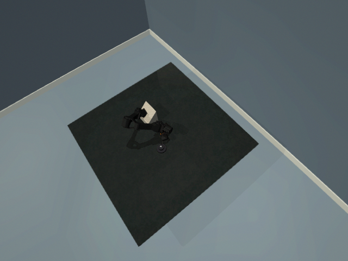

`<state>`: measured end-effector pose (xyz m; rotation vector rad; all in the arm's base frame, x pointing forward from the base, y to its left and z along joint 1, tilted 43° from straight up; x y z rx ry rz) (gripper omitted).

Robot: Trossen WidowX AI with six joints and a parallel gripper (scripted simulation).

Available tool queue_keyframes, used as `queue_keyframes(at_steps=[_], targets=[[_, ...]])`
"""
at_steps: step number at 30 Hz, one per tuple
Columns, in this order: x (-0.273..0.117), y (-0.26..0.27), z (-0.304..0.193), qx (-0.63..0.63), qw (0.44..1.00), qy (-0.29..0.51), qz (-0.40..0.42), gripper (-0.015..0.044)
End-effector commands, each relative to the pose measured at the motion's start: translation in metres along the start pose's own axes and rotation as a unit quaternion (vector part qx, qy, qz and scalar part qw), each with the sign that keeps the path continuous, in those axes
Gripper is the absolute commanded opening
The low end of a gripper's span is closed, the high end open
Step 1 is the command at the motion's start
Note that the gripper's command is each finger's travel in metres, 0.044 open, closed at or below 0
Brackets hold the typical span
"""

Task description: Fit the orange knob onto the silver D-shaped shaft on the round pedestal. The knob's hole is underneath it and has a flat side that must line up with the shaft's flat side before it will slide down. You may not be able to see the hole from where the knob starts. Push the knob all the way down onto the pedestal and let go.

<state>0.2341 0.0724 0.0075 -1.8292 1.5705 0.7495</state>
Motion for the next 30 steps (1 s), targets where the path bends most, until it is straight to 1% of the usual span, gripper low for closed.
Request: queue_keyframes(at_steps=[1, 18, 25, 30], targets=[[-0.022, -0.008, 0.004, 0.009, 1.0, -0.01, -0.012, 0.0], [-0.126, -0.003, 0.008, -0.009, 1.0, 0.005, -0.006, 0.0], [-0.129, -0.001, 0.009, -0.012, 1.0, 0.009, -0.01, 0.0], [-0.133, 0.008, 0.018, -0.016, 0.998, 0.02, -0.048, 0.0]])
Point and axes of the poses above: the point midway between the two fingers, 35 mm back from their tips, its own x axis out along the fingers, its own y axis across the jaws, z = x × y, the point moved 9 cm from there along -x, back along the fingers, and after that the axes turned 14 degrees about -x, right-handed, at the moved point
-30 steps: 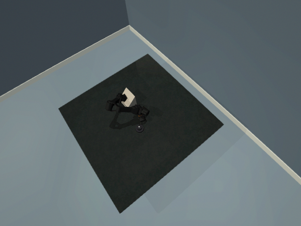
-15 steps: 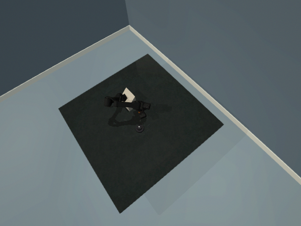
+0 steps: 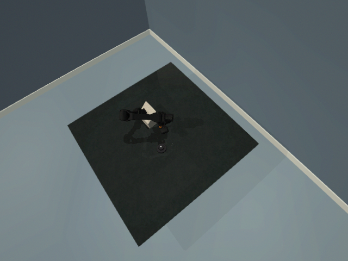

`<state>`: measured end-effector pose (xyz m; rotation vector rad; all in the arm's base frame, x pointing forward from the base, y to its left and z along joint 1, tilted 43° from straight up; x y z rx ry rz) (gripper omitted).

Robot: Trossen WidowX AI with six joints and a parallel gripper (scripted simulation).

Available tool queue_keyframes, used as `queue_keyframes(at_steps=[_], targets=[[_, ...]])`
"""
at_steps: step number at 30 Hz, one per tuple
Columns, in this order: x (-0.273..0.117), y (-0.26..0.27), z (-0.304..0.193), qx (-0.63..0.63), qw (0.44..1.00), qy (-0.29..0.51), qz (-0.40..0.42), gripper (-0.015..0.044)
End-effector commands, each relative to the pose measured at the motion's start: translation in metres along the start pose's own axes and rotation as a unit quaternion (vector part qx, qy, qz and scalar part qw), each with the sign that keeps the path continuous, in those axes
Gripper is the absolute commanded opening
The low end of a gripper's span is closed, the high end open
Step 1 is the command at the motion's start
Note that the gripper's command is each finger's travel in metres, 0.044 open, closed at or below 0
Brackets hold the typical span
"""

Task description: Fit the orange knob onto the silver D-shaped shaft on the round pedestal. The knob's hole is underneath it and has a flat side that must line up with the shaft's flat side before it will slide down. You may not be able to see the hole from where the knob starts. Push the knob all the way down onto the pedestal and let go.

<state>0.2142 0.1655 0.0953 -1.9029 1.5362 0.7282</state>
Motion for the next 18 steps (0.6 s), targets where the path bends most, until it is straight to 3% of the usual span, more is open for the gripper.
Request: queue_keyframes(at_steps=[1, 18], targets=[[-0.007, 0.008, 0.007, -0.002, 0.999, 0.008, -0.035, 0.0], [-0.036, 0.039, 0.044, -0.003, 0.976, 0.051, -0.213, 0.0]])
Point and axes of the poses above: the point midway between the two fingers, 35 mm back from their tips, its own x axis out along the fingers, its own y axis across the jaws, z = x × y, the point moved 9 cm from there along -x, back along the fingers, and after that the axes turned 14 degrees about -x, right-handed, at the moved point
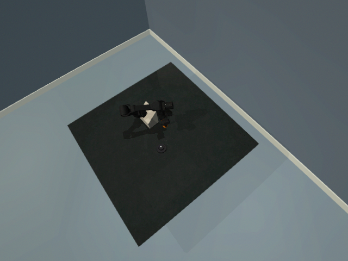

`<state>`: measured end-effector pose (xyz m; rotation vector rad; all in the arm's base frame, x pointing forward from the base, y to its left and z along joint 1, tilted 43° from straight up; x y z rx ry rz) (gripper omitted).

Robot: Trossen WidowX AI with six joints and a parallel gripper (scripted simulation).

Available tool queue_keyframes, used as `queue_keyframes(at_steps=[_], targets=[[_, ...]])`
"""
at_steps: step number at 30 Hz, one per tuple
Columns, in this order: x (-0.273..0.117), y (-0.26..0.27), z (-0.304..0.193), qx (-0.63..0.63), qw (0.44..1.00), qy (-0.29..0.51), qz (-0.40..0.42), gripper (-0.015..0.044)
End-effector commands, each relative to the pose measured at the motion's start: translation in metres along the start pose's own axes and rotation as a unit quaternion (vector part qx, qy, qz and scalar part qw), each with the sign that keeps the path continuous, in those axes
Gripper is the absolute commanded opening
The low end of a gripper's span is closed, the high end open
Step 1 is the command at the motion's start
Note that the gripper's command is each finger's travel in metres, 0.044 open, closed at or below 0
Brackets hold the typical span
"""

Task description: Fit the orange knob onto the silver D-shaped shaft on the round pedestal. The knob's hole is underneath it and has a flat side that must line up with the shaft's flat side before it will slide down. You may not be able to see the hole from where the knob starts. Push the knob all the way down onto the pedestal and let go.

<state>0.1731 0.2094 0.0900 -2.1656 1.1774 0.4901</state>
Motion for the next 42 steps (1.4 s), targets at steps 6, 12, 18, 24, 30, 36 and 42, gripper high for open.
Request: queue_keyframes(at_steps=[6, 12, 18, 24, 30, 36, 42], targets=[[-0.016, 0.01, 0.017, 0.0, 0.996, 0.023, -0.089, 0.0], [-0.025, 0.016, 0.028, 0.0, 0.988, 0.038, -0.15, 0.0], [-0.035, 0.022, 0.042, 0.0, 0.973, 0.055, -0.224, 0.0], [-0.038, 0.025, 0.047, 0.0, 0.965, 0.062, -0.253, 0.0], [-0.036, 0.027, 0.048, 0.0, 0.962, 0.065, -0.264, 0.0], [-0.033, 0.033, 0.049, 0.0, 0.955, 0.071, -0.289, 0.0], [-0.031, 0.034, 0.05, 0.0, 0.952, 0.073, -0.296, 0.0]])
Point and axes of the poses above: the point midway between the two fingers, 35 mm back from their tips, its own x axis out along the fingers, its own y axis across the jaws, z = x × y, the point moved 9 cm from there along -x, back along the fingers, and after that the axes turned 14 degrees about -x, right-handed, at the moved point
